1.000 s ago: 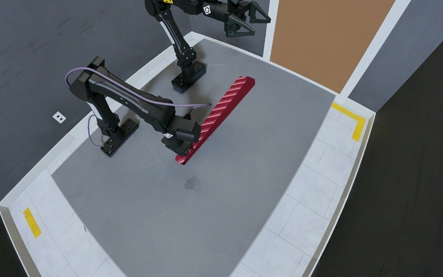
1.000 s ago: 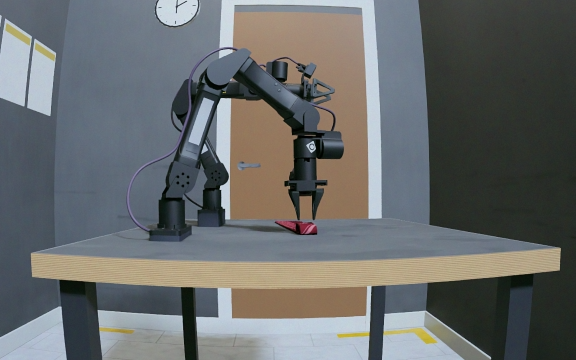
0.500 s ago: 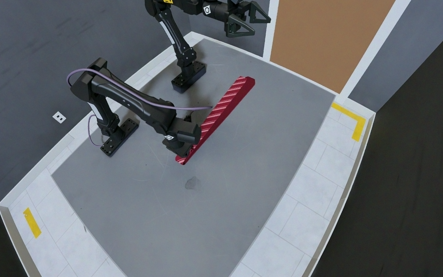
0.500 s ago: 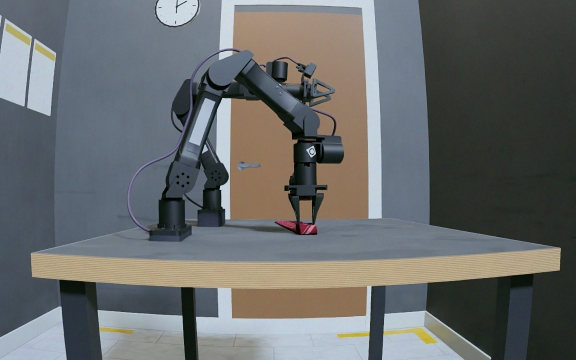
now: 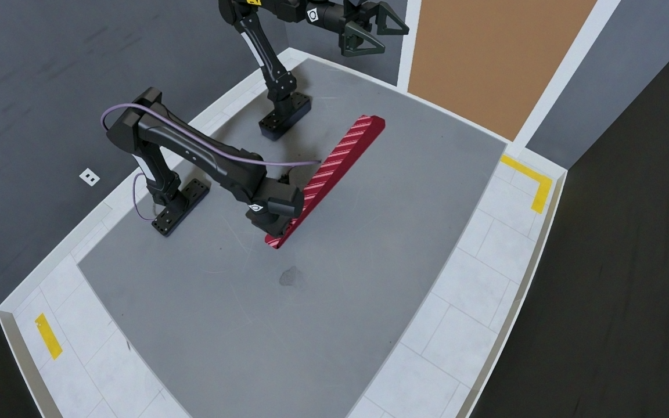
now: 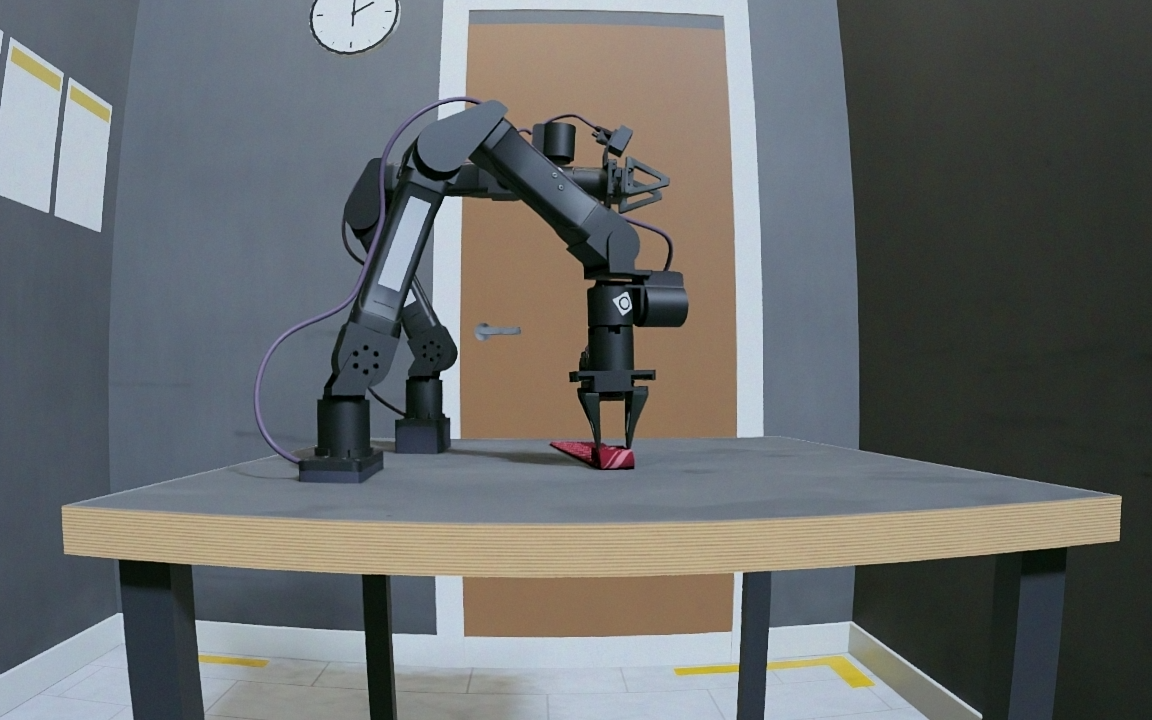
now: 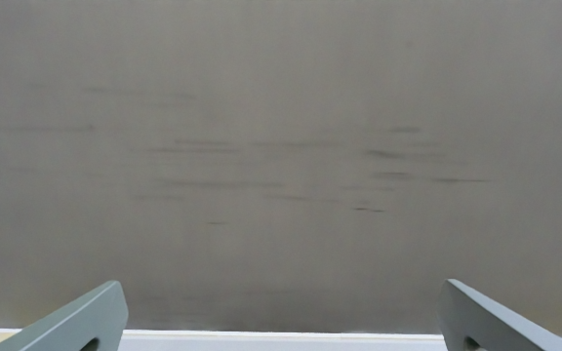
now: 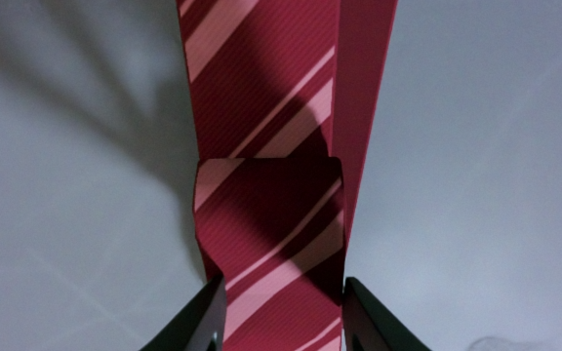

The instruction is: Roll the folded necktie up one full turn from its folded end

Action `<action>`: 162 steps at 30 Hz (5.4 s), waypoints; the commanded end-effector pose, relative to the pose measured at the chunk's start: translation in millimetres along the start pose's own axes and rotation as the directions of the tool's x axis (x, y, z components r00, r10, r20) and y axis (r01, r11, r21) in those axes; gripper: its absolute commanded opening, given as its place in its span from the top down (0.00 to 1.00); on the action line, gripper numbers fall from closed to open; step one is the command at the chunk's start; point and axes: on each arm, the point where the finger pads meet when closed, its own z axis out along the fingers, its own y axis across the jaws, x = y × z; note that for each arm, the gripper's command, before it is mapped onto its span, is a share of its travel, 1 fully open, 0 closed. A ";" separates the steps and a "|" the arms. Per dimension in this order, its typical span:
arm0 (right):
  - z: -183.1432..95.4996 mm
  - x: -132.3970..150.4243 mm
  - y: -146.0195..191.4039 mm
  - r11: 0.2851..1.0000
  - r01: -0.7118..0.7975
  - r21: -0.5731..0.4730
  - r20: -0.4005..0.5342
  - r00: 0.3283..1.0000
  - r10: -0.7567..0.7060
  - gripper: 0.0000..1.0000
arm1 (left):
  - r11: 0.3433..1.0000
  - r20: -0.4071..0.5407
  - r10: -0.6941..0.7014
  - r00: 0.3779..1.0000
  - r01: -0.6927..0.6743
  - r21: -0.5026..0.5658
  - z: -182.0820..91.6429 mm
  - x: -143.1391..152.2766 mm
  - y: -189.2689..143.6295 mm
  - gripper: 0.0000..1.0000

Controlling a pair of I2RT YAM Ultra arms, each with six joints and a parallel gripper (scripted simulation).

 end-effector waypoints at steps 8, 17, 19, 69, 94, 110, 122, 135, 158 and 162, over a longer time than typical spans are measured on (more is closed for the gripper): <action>2.5 -0.6 -0.4 1.000 0.001 0.001 0.008 1.000 -0.001 0.62 | 1.000 0.048 -0.012 0.999 0.012 0.011 -2.0 -20.8 -1.1 0.00; 2.5 -0.6 -0.4 1.000 0.001 0.001 0.008 1.000 -0.001 0.62 | 1.000 0.048 -0.012 0.999 0.012 0.011 -2.0 -20.8 -1.1 0.00; 2.5 -0.6 -0.4 1.000 0.000 0.001 0.008 1.000 0.000 0.62 | 1.000 0.048 -0.012 0.999 0.012 0.011 -2.0 -20.8 -1.1 0.00; 2.5 -0.6 -0.4 0.999 -0.044 0.000 0.008 0.999 0.044 0.62 | 1.000 0.048 -0.012 0.999 0.012 0.011 -2.0 -20.8 -1.1 0.00; 2.5 -0.6 -0.4 0.998 -0.068 0.000 0.008 0.998 0.068 0.62 | 1.000 0.048 -0.012 0.999 0.012 0.011 -2.0 -20.8 -1.1 0.00; 2.5 -0.6 -0.4 0.997 -0.082 0.000 0.008 0.997 0.082 0.62 | 1.000 0.048 -0.012 0.999 0.012 0.011 -2.0 -20.8 -1.1 0.00; 2.5 -0.6 -0.4 0.996 -0.092 0.000 0.008 0.996 0.092 0.62 | 1.000 0.048 -0.012 0.999 0.012 0.011 -2.0 -20.8 -1.1 0.00; 2.5 -0.6 -0.4 0.994 -0.105 0.000 0.008 0.994 0.105 0.62 | 1.000 0.048 -0.012 0.999 0.012 0.011 -2.0 -20.8 -1.1 0.00; 2.5 -0.6 -0.4 0.992 -0.124 0.000 0.008 0.992 0.124 0.62 | 1.000 0.048 -0.012 0.999 0.012 0.011 -2.0 -20.8 -1.1 0.00; 2.5 -0.6 -0.4 0.992 -0.129 0.000 0.008 0.992 0.129 0.62 | 1.000 0.048 -0.012 0.999 0.012 0.011 -2.0 -20.8 -1.1 0.00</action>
